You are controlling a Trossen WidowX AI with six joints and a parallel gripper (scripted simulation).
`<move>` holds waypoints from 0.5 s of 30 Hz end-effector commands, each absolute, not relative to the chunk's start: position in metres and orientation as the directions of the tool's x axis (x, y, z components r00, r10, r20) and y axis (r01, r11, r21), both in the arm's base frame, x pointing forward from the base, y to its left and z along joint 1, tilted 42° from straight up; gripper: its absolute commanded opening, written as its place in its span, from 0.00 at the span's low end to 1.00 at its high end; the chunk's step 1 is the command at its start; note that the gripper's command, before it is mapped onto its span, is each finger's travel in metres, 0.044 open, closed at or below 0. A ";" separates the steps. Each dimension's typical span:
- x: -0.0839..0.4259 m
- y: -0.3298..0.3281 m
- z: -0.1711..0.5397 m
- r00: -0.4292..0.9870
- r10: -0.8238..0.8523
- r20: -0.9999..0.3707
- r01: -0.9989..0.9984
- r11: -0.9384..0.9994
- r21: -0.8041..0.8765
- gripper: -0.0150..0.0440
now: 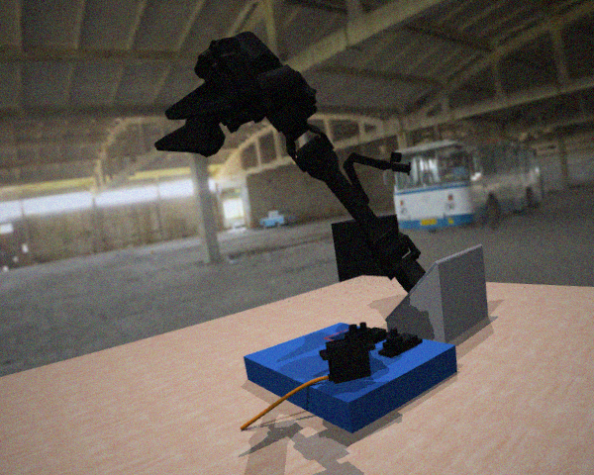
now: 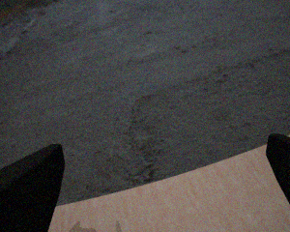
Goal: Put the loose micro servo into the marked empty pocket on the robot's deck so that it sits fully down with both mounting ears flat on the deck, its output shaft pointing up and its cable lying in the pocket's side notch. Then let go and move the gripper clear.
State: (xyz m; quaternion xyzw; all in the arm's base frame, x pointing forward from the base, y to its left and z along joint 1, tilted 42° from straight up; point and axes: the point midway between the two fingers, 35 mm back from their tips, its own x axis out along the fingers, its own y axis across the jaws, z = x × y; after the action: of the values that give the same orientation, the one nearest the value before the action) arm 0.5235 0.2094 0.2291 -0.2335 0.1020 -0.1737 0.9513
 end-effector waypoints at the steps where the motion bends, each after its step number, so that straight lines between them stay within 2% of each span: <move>1: 0.525 0.207 0.214 0.915 -0.373 -0.155 0.223 0.787 -0.575 1.00; 15: 0.520 0.195 0.162 0.870 -0.377 -0.318 -0.069 0.545 -0.836 1.00</move>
State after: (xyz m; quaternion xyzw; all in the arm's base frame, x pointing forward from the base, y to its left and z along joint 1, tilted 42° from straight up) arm 0.5214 0.1980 0.1742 -0.4368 0.2185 -0.1073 0.8660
